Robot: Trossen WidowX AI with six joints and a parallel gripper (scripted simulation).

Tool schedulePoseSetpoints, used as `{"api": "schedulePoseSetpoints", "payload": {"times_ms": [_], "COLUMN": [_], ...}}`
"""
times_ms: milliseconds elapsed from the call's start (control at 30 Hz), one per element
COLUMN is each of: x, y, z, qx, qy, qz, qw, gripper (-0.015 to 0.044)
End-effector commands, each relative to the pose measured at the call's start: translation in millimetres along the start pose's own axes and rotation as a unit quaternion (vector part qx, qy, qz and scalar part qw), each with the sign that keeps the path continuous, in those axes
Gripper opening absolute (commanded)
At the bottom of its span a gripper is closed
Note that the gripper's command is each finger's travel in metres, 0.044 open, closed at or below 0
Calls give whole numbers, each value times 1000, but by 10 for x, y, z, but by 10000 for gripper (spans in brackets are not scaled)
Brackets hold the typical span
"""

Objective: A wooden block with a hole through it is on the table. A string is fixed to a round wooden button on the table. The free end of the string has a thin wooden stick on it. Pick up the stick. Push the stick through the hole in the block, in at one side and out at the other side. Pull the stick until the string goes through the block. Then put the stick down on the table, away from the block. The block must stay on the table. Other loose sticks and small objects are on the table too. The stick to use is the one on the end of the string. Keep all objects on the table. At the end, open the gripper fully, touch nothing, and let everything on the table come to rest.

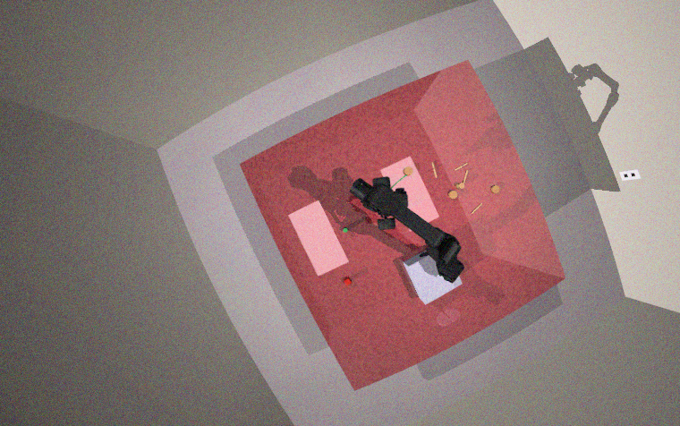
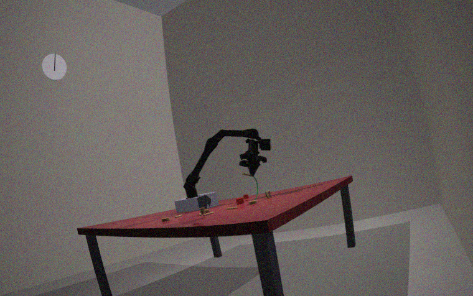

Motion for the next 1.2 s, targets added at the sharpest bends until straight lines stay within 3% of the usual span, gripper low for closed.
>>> {"api": "schedulePoseSetpoints", "payload": {"times_ms": [0,1167], "x": [-11,-32], "y": [22,366], "z": [14,78], "qx": [0,7], "qy": [-6,0], "qz": [-3,66], "qw": [1000,998], "gripper": [0,0]}}
Point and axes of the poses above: the point midway between the two fingers, 35 mm back from their tips, its own y axis out along the fingers, its own z axis across the jaws, x = y × z, the point moved 2 cm from there along -y, back along the fingers, and after that the axes turned 12 degrees about -y, right-handed, at the moved point
